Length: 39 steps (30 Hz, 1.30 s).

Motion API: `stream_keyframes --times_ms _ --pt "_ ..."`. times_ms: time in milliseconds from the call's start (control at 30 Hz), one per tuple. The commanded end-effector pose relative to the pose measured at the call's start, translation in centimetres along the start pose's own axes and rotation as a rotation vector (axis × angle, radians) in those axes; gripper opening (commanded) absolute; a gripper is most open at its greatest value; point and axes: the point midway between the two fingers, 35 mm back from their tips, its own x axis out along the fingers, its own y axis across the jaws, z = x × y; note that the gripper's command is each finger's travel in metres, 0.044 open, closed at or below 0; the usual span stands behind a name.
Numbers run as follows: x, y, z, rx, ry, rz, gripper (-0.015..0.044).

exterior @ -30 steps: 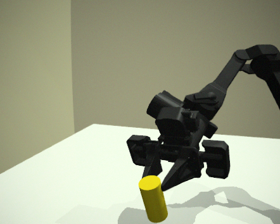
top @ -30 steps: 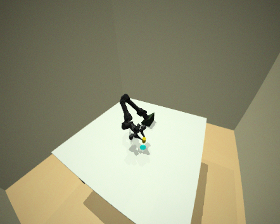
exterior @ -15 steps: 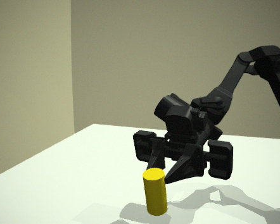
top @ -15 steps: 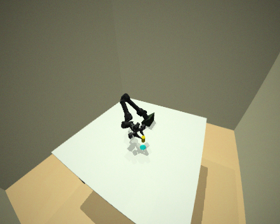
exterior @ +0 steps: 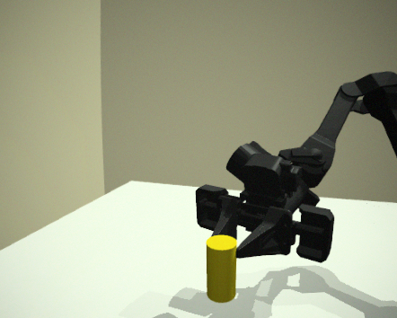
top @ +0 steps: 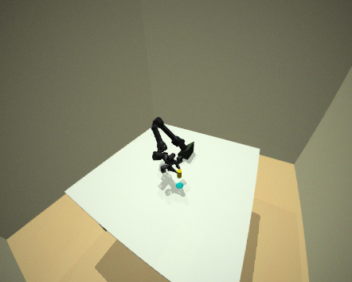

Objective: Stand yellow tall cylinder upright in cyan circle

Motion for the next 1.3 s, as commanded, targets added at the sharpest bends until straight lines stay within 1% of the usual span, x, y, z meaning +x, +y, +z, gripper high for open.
stream_keyframes --times_ms 0,467,1067,1267 --pt "-0.1 0.3 0.1 -0.008 -0.012 0.002 0.0105" --pt "-0.1 0.2 -0.2 -0.009 -0.012 0.002 0.0105" --pt "0.7 0.2 -8.2 -0.009 -0.008 0.004 0.0105" --pt "0.8 0.2 -9.5 -0.007 -0.004 0.002 0.0105"
